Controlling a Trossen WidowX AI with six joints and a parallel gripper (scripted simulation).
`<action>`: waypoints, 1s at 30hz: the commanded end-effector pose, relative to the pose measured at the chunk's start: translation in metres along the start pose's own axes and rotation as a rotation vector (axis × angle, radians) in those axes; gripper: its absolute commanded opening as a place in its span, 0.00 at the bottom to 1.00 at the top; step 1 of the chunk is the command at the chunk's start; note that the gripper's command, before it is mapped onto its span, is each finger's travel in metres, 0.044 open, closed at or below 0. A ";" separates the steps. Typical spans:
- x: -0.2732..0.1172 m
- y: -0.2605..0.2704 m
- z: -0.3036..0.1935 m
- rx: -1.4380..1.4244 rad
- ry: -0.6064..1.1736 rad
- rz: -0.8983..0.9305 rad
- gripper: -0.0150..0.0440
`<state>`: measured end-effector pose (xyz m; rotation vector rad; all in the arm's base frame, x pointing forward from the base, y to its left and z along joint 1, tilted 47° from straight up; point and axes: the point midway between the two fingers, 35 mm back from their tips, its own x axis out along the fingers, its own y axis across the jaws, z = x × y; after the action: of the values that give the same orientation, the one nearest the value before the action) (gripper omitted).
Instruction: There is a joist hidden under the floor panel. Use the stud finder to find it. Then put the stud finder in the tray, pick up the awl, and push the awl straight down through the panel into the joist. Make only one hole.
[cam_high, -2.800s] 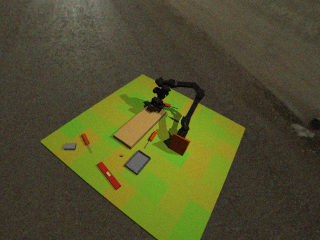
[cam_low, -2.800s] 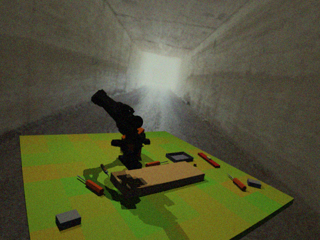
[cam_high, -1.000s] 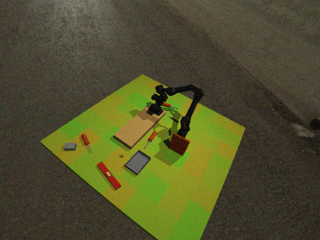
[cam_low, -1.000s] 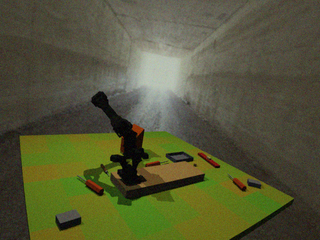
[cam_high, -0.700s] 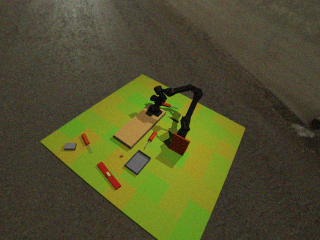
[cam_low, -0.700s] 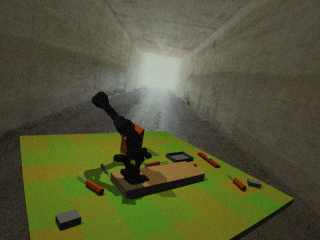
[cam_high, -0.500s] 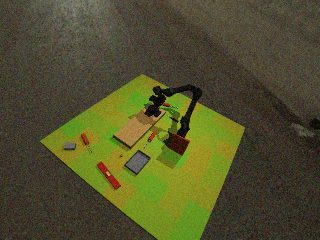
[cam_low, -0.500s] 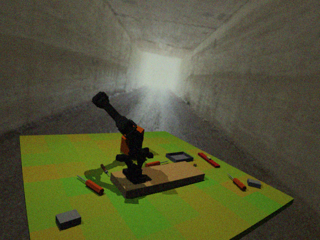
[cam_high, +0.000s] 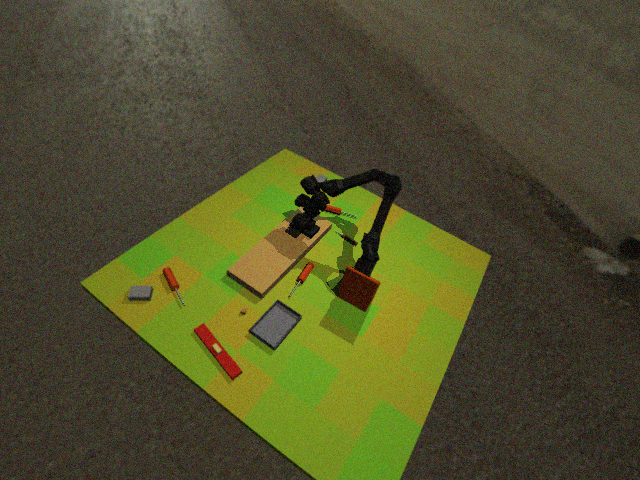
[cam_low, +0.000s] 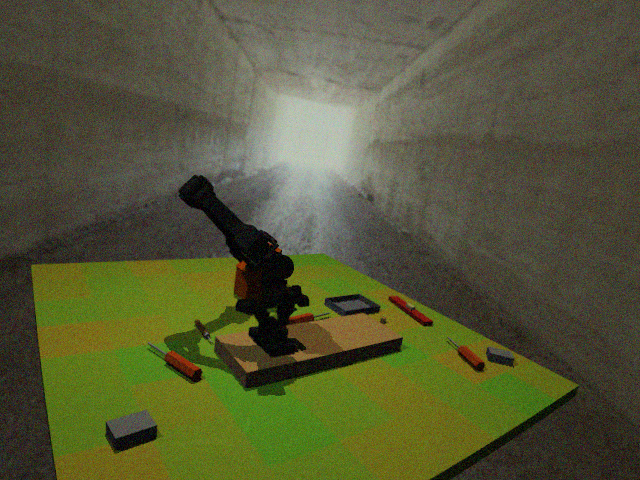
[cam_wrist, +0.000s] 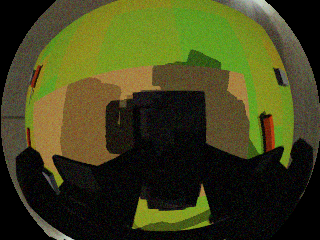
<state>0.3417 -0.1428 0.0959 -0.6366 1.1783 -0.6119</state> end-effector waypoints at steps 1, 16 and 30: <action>0.001 0.009 0.000 -0.001 0.002 0.000 0.25; 0.001 0.038 0.000 -0.001 0.002 0.002 0.25; 0.001 0.066 0.000 0.000 0.002 0.003 0.25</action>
<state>0.3475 -0.1032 0.0527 -0.6335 1.1801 -0.6094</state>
